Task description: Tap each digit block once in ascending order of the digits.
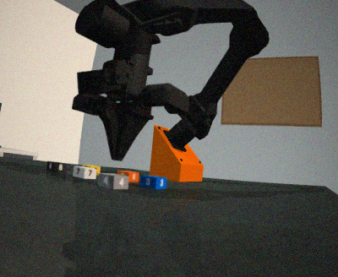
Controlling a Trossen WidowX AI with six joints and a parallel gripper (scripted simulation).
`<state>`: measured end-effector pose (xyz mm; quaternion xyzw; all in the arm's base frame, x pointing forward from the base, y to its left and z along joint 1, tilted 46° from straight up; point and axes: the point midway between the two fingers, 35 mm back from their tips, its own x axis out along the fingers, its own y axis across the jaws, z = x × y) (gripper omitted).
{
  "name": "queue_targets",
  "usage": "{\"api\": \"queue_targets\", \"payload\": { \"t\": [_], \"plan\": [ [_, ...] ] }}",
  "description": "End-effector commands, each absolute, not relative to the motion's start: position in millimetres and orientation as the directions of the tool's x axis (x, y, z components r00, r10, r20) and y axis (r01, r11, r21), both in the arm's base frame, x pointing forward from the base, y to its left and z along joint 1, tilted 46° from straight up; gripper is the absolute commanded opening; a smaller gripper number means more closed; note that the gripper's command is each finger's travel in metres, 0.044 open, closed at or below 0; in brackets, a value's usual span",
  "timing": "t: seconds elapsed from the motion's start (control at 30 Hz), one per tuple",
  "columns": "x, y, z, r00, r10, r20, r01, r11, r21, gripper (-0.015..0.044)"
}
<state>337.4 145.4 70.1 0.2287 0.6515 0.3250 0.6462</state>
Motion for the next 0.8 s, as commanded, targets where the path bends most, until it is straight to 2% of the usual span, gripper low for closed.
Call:
{"api": "queue_targets", "payload": {
  "t": [0.0,0.57,0.77],
  "plan": [
    [334.2,150.4,62.5,-0.070,0.721,-0.690,-0.107,0.682,0.723,0.0020],
    [332.6,162.5,51.3,-0.071,0.722,-0.689,-0.107,0.681,0.724,0.0020],
    [334.9,140.7,71.8,-0.071,0.720,-0.690,-0.107,0.682,0.723,0.0020]
  ]
}}
